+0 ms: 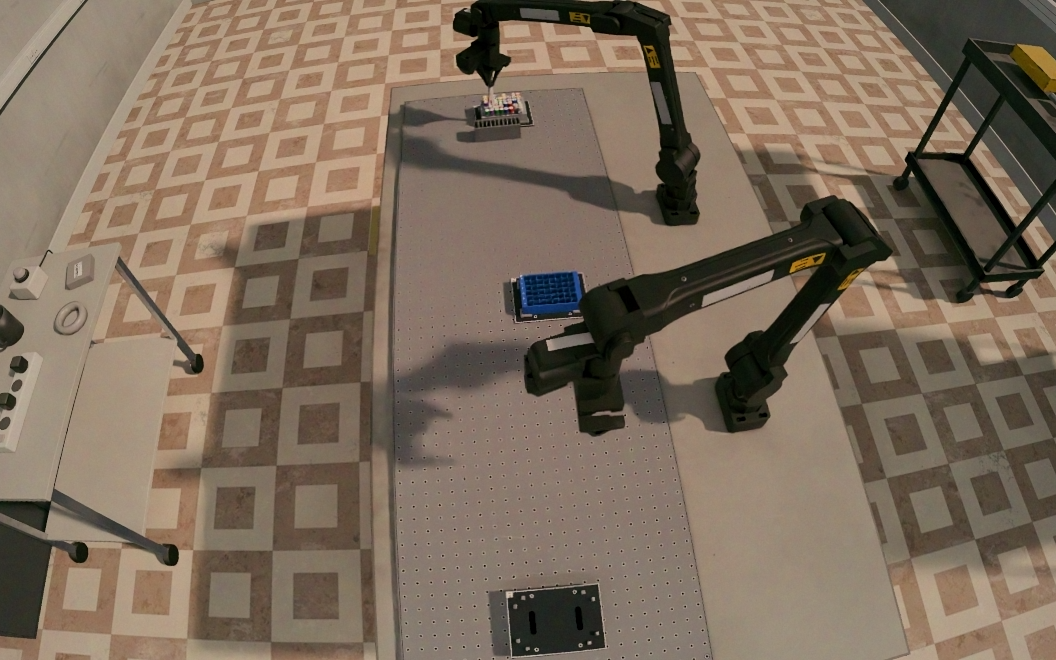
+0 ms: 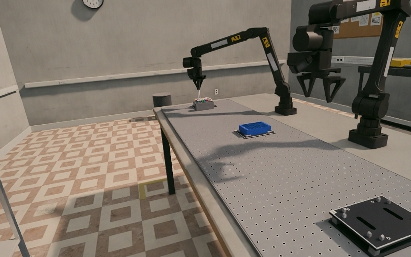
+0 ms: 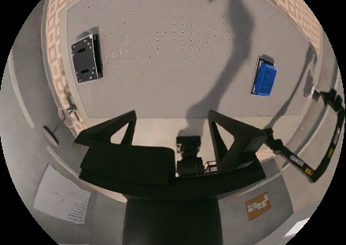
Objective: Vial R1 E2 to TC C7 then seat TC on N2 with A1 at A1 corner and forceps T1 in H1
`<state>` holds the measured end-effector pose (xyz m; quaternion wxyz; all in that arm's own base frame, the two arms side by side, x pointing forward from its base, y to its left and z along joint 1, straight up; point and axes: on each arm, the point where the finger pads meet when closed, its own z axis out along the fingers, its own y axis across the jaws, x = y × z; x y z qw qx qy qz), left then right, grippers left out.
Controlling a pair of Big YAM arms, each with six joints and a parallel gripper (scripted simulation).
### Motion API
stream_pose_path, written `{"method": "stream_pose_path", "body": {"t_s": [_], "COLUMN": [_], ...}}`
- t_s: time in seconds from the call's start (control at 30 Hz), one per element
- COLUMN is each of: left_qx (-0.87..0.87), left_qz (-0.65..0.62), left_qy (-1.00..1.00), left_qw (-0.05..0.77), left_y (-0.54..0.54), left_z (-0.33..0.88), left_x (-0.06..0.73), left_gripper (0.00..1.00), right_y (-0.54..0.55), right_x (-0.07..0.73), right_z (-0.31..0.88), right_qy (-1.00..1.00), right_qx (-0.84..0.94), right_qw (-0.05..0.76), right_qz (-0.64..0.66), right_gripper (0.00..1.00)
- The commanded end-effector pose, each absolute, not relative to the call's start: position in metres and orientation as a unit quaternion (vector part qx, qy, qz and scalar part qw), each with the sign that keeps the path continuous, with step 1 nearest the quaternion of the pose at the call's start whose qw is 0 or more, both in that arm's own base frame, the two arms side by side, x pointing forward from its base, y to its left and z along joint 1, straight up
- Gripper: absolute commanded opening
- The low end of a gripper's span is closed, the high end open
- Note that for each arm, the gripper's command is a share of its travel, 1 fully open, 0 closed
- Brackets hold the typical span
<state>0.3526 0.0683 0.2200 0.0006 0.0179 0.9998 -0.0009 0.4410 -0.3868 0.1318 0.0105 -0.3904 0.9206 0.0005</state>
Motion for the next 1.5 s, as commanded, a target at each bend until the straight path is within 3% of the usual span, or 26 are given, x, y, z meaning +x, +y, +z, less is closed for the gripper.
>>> {"method": "stream_pose_path", "body": {"t_s": [0.0, 0.27, 1.47], "left_qx": [0.015, 0.015, 0.015], "left_qz": [0.004, 0.004, 0.004], "left_qy": [1.000, 1.000, 1.000], "left_qw": [0.018, 0.018, 0.018], "left_y": [0.071, 0.071, 0.071], "left_z": [0.234, 0.234, 0.234], "left_x": [0.361, 0.361, 0.361], "left_gripper": [1.00, 1.00, 1.00], "right_y": [-0.393, -0.405, -0.399], "right_x": [0.442, 0.455, 0.449], "right_z": [0.134, 0.181, 0.219], "right_qy": [0.920, 0.918, 0.919], "right_qx": [-0.391, -0.391, -0.391], "right_qw": [0.012, 0.033, 0.025], "right_qz": [-0.006, -0.051, -0.032], "right_gripper": [0.09, 0.09, 0.09]}}
